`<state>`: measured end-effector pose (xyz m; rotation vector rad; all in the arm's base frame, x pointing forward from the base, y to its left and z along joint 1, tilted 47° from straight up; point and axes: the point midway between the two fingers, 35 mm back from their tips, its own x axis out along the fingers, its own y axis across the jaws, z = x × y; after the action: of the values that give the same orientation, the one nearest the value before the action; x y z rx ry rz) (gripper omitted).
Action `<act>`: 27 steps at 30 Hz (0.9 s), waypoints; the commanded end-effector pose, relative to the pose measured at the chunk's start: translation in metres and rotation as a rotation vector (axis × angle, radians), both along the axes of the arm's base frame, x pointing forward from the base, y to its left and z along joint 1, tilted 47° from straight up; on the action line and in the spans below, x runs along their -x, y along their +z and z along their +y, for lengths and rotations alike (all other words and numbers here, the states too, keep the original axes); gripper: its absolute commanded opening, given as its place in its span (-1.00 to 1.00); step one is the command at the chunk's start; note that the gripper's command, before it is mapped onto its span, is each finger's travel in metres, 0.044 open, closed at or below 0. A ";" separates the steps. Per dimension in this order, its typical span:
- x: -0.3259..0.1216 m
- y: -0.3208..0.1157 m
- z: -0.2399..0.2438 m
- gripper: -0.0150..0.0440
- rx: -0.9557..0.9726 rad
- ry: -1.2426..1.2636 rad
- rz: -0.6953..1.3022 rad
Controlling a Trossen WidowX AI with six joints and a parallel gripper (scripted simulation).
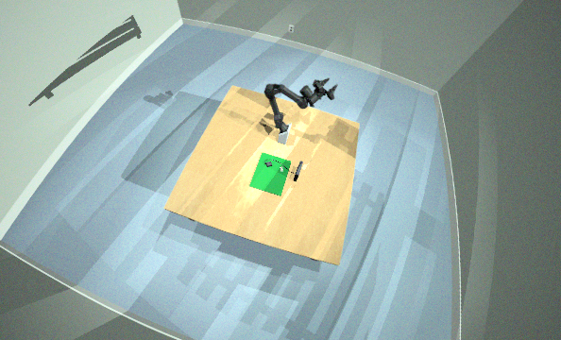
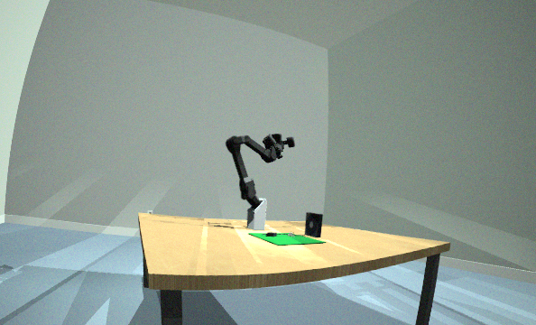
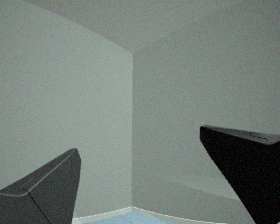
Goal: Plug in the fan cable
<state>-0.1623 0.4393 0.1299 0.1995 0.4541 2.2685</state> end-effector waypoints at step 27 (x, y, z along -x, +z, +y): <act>-0.320 -0.090 -0.003 0.22 0.680 -0.975 0.214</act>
<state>0.1160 0.4514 0.0474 0.2097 0.9169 1.2442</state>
